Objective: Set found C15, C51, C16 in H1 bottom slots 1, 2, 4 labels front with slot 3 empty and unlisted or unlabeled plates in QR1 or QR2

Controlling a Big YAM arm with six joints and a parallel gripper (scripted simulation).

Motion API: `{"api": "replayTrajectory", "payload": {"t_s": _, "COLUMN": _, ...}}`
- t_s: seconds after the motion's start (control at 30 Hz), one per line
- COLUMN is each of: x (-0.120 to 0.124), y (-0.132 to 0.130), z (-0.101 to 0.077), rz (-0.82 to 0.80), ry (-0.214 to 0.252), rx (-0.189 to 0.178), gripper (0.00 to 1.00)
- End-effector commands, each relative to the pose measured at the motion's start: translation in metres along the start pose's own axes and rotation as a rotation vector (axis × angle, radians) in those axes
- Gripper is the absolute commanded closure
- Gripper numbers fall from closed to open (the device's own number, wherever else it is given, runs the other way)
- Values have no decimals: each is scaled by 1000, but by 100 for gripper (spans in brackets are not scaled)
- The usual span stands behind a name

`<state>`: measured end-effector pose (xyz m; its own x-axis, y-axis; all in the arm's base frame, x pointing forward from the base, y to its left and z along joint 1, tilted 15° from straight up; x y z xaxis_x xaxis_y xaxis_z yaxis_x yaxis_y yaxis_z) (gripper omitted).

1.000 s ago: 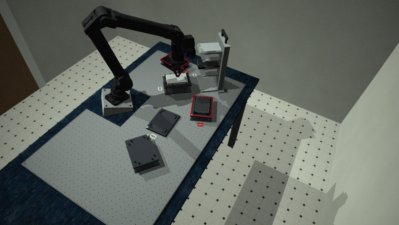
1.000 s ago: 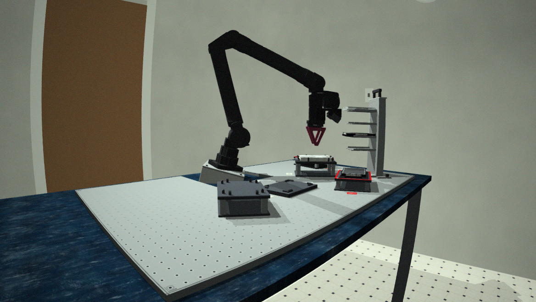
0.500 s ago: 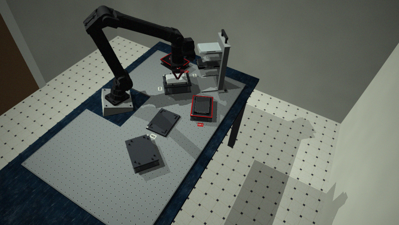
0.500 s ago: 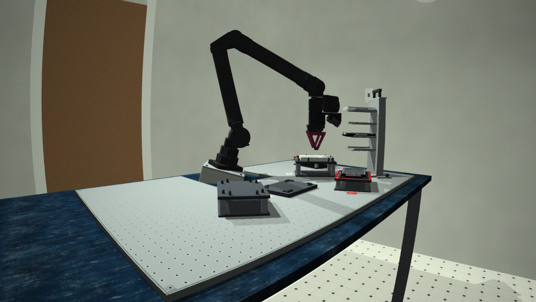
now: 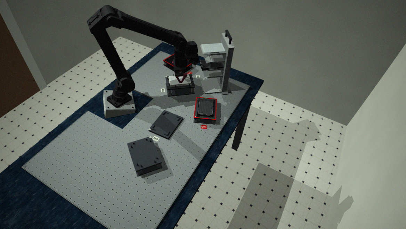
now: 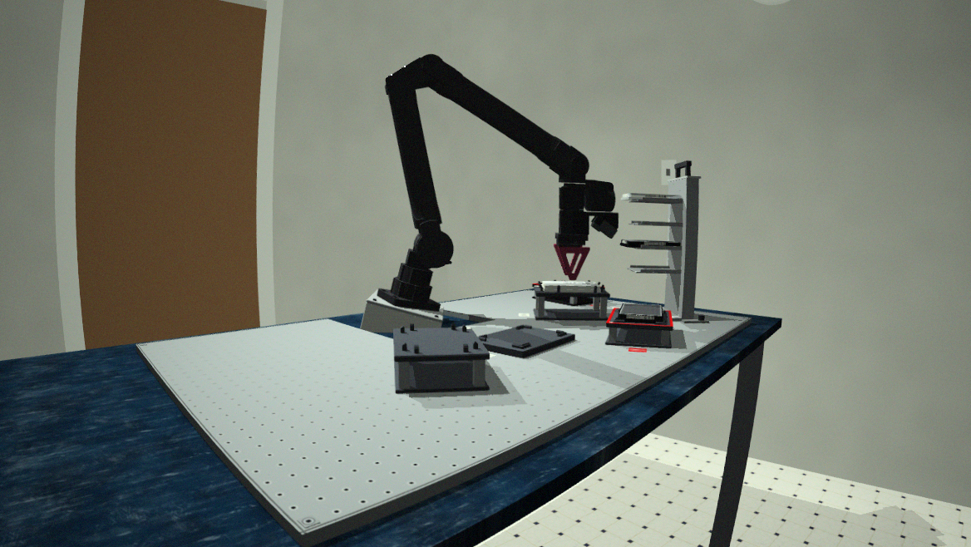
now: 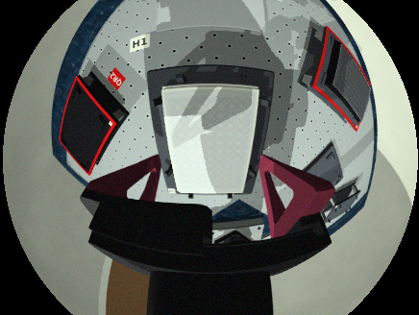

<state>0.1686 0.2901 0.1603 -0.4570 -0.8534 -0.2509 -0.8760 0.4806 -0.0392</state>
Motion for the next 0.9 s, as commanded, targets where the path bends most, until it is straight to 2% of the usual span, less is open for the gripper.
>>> {"api": "replayTrajectory", "payload": {"t_s": 0.0, "x": -13, "y": -4, "z": -1, "rz": 1, "ry": -27, "rx": 0, "gripper": 0}}
{"api": "replayTrajectory", "payload": {"t_s": 0.07, "x": -6, "y": -4, "z": 6, "rz": 1, "ry": -12, "rx": 0, "gripper": 0}}
{"api": "replayTrajectory", "payload": {"t_s": 0.2, "x": -13, "y": -4, "z": 6, "rz": 1, "ry": -28, "rx": 0, "gripper": 0}}
{"api": "replayTrajectory", "payload": {"t_s": 0.27, "x": -6, "y": -4, "z": 14, "rz": 1, "ry": -12, "rx": 0, "gripper": 0}}
{"api": "replayTrajectory", "payload": {"t_s": 0.4, "x": -6, "y": -3, "z": 17, "rz": 1, "ry": -12, "rx": 0, "gripper": 0}}
{"api": "replayTrajectory", "payload": {"t_s": 0.43, "x": -30, "y": -4, "z": 1, "rz": 2, "ry": -66, "rx": 1, "gripper": 0}}
{"api": "replayTrajectory", "payload": {"t_s": 0.47, "x": -28, "y": -4, "z": 3, "rz": 2, "ry": -62, "rx": 1, "gripper": 0}}
{"api": "replayTrajectory", "payload": {"t_s": 0.57, "x": -6, "y": -4, "z": 24, "rz": 1, "ry": -12, "rx": 0, "gripper": 0}}
{"api": "replayTrajectory", "payload": {"t_s": 0.63, "x": -6, "y": -4, "z": 26, "rz": 1, "ry": -12, "rx": 0, "gripper": 0}}
{"api": "replayTrajectory", "payload": {"t_s": 0.7, "x": -16, "y": -1, "z": 14, "rz": 1, "ry": -42, "rx": 0, "gripper": 0}}
{"api": "replayTrajectory", "payload": {"t_s": 0.77, "x": -16, "y": -1, "z": 14, "rz": 1, "ry": -42, "rx": 0, "gripper": 0}}
{"api": "replayTrajectory", "payload": {"t_s": 0.8, "x": -16, "y": -1, "z": 14, "rz": 1, "ry": -42, "rx": 0, "gripper": 14}}
{"api": "replayTrajectory", "payload": {"t_s": 0.87, "x": -16, "y": -1, "z": 14, "rz": 1, "ry": -42, "rx": 0, "gripper": 14}}
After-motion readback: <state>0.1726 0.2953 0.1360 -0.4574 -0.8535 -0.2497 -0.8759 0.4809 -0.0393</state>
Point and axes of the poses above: the point where the finger pads meet when closed, its own z axis out along the fingers, its own y axis across the jaws, x = y × z, the point moved 1 cm from there along -z, back along the fingers, and after that the axes turned 15 degrees about -z, right-handed, at the moved point
